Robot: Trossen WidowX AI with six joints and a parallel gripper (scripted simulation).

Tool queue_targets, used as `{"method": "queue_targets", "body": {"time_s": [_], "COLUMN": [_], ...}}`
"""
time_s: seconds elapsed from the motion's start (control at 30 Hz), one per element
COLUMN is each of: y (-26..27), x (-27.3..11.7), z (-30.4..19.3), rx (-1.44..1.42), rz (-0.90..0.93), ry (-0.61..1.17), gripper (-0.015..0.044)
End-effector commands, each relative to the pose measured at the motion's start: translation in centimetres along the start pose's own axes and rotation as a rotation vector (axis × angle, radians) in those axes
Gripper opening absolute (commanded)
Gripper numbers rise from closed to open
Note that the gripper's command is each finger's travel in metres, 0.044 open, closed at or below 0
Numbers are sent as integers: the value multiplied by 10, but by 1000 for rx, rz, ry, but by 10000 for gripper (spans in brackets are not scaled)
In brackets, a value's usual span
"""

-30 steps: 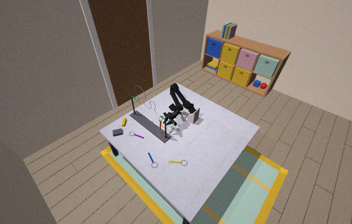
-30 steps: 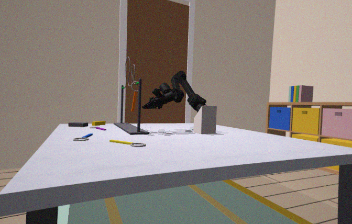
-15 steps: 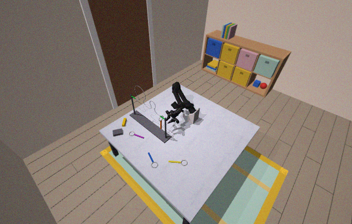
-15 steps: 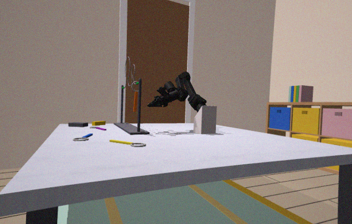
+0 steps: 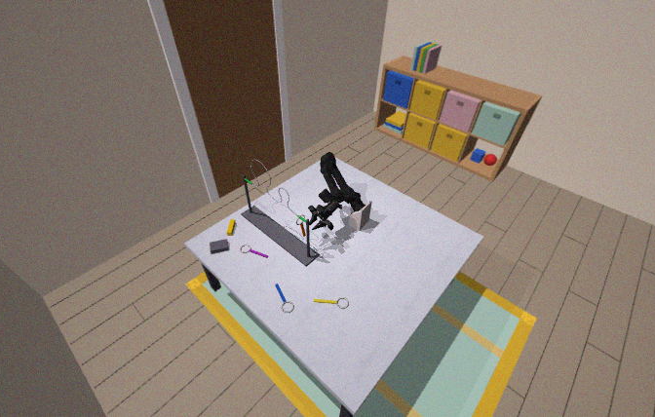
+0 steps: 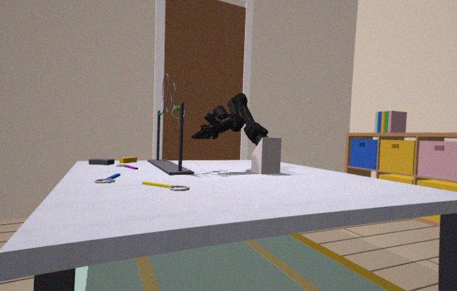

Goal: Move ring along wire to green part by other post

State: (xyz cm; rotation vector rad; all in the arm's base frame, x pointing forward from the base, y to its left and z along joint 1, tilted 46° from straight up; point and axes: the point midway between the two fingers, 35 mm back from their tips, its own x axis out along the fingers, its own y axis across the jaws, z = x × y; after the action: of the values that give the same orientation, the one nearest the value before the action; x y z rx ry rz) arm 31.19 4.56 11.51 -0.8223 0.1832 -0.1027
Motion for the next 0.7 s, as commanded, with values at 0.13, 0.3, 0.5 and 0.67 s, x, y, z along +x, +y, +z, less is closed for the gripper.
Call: {"method": "queue_targets", "body": {"time_s": [0.13,0.3,0.5,0.67], "y": [0,0,0,0], "x": [-33,-50,-50,-50], "z": [2,-1,-1,-1], "rx": [0,0,0,0], "rz": [1,1,1,1], "ry": [2,1,1,1], "gripper": [317,440,440,440]}}
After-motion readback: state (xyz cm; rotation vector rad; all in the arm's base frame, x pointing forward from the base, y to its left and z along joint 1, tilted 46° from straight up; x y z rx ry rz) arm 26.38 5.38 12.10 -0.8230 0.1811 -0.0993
